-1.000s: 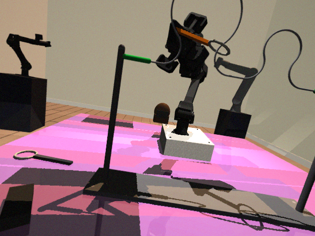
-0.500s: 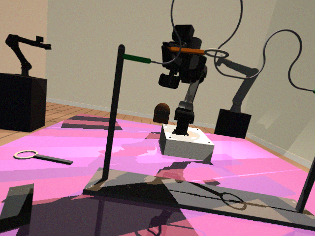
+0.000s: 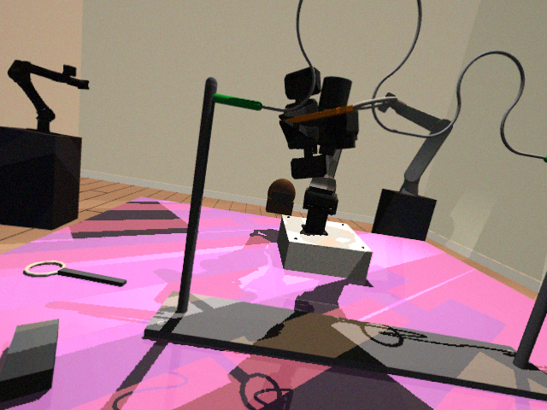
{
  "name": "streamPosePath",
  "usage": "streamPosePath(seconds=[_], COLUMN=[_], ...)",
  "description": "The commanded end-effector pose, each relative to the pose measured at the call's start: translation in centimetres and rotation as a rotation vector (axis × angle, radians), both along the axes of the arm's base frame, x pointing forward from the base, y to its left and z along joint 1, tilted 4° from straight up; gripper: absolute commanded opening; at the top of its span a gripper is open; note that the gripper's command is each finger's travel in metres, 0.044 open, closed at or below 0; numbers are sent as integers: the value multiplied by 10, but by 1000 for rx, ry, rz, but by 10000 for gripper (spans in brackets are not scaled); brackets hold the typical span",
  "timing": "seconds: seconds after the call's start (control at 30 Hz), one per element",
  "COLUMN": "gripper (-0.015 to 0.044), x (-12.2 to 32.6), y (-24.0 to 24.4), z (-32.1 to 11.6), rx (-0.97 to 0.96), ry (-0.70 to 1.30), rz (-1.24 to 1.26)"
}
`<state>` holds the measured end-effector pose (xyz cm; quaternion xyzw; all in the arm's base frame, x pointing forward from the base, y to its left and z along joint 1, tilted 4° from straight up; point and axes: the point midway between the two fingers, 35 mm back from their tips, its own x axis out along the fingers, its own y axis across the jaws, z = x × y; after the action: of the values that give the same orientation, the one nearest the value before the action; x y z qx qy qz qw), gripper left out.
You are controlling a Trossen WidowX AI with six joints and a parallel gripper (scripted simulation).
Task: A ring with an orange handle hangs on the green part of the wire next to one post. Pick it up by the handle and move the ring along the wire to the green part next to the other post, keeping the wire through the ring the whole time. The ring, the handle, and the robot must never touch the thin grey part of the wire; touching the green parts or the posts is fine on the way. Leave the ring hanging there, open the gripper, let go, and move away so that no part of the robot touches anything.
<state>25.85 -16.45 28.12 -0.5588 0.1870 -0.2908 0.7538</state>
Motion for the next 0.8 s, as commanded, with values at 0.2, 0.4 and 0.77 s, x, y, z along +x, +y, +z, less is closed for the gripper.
streamPosePath(seconds=[0.2,0.4,0.77], gripper=[-150,-150,-150], x=[4,8,14], y=[14,26,56], z=[-36,-54,-82], rx=[241,390,661], ry=[-24,-44,-80], rz=[19,34,61])
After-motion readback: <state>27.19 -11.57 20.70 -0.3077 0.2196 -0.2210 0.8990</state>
